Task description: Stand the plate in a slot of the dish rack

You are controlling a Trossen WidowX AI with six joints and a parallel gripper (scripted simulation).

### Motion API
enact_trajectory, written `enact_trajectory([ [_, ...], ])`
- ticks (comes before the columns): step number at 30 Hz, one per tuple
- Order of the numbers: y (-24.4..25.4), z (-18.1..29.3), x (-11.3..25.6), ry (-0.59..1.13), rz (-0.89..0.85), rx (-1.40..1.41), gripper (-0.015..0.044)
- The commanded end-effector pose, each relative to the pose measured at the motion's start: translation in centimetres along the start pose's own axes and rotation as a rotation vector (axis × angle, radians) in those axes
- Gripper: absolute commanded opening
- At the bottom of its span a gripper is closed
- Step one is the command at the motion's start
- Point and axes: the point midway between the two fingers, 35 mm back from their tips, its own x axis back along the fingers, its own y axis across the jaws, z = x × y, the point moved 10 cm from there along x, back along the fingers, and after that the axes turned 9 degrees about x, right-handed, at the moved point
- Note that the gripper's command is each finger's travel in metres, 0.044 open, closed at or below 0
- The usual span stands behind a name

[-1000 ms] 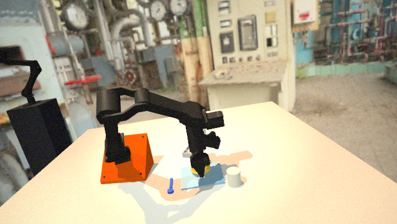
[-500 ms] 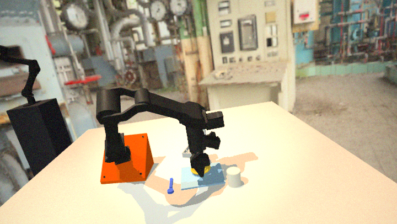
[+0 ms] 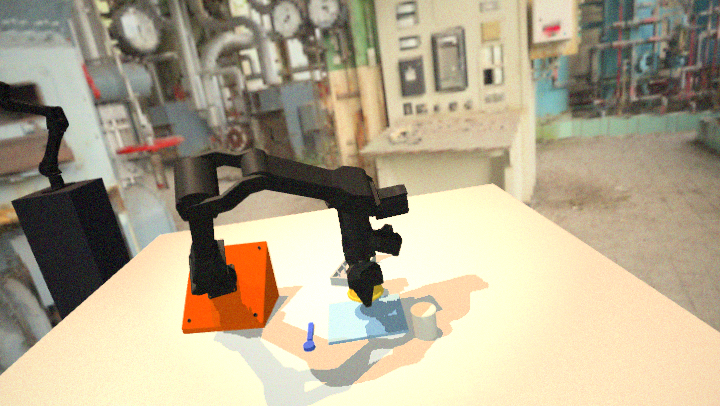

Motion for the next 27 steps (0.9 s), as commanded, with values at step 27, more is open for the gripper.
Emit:
enact_trajectory([
  [27, 0.1, -1.0, 12.7, -0.02, -0.005, 0.002, 0.0],
])
